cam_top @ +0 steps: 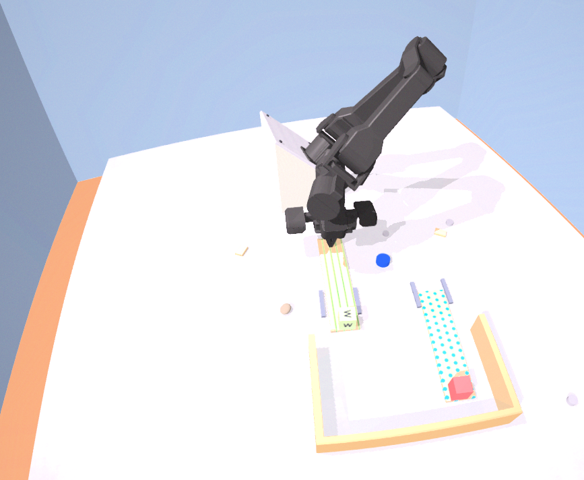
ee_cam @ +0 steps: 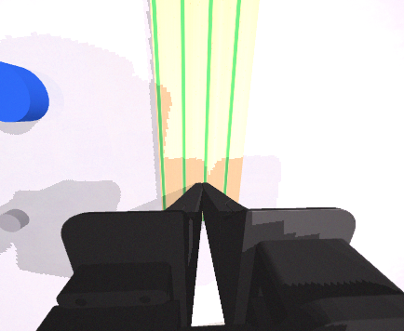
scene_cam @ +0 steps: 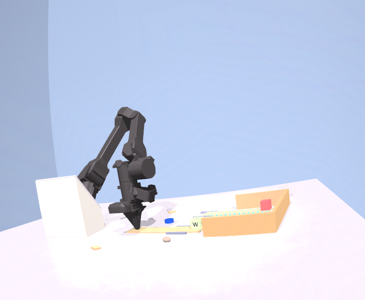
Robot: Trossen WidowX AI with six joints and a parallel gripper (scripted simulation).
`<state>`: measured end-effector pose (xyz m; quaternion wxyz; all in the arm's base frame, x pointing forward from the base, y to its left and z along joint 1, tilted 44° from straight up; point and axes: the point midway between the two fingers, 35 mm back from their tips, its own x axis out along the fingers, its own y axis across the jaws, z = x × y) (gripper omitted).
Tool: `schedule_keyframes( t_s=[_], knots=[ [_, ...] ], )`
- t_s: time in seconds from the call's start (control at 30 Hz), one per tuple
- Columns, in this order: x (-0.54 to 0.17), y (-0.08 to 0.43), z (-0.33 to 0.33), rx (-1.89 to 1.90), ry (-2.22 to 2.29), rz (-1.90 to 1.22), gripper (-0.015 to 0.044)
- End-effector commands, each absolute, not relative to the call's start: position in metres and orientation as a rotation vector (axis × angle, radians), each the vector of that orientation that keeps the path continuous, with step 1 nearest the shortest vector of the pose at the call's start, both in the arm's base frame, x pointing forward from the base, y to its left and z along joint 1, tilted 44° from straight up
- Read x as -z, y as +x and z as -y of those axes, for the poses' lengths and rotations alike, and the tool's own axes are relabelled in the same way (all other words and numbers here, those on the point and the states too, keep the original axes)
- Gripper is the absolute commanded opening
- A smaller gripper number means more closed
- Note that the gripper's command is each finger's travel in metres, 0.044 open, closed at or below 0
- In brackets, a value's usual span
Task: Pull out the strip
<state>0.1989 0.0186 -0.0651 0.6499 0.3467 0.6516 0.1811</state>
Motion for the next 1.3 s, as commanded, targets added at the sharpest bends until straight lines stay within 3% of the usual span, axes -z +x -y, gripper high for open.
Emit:
schedule_keyframes(
  t_s=[0.0,0.73,1.0,1.27],
  knots=[
    [0.067,0.192,-0.022,-0.417,0.785,-1.504,0.0],
    [0.067,0.192,-0.022,-0.417,0.785,-1.504,0.0],
    [0.035,0.197,0.011,-0.415,0.783,-1.504,0.0],
    [0.037,0.231,0.017,-0.358,0.844,-1.525,0.021]
  ],
)
